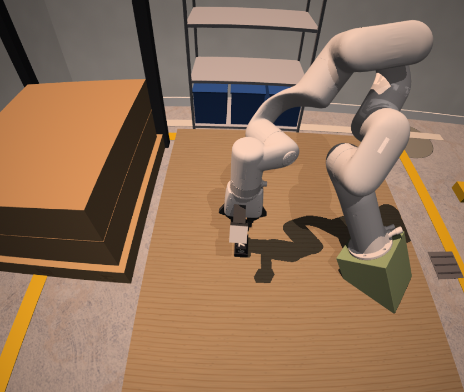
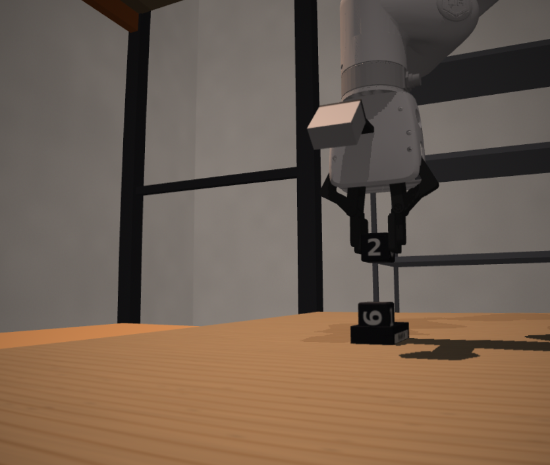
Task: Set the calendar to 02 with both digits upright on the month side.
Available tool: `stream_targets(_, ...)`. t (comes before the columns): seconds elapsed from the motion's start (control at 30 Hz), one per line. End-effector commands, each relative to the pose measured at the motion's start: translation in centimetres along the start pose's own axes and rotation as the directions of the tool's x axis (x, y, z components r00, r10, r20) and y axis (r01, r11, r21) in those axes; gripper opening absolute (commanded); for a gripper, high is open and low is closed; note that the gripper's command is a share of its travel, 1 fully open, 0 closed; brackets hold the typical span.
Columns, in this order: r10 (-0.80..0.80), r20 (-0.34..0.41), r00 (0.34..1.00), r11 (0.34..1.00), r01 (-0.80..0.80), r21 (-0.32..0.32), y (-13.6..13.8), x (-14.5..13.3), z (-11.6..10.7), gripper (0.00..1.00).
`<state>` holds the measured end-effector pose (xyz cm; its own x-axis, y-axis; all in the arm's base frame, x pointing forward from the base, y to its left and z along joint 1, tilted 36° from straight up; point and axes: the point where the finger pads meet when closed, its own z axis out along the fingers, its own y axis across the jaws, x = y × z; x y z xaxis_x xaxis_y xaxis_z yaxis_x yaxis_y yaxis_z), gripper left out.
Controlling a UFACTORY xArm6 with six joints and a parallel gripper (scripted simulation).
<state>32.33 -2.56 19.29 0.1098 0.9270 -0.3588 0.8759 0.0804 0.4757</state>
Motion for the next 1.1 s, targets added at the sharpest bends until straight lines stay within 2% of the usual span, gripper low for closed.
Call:
stream_targets(0.0,0.0,0.01,1.0,1.0,0.0,0.011,-0.3,-0.3,-2.8,0.27)
stream_targets(0.5,0.028,0.01,1.0,1.0,-0.028,0.011,0.0,-0.3,-2.9,0.27)
stream_targets(0.8,0.309,0.013,0.951,0.951,-0.309,0.008,3.4,0.4,-3.6,0.27)
stream_targets(0.87,0.309,0.013,0.951,0.951,-0.309,0.008,3.4,0.4,-3.6,0.27)
stream_targets(1.07,0.503,0.014,0.864,0.864,-0.503,0.005,5.9,1.2,-3.8,0.27)
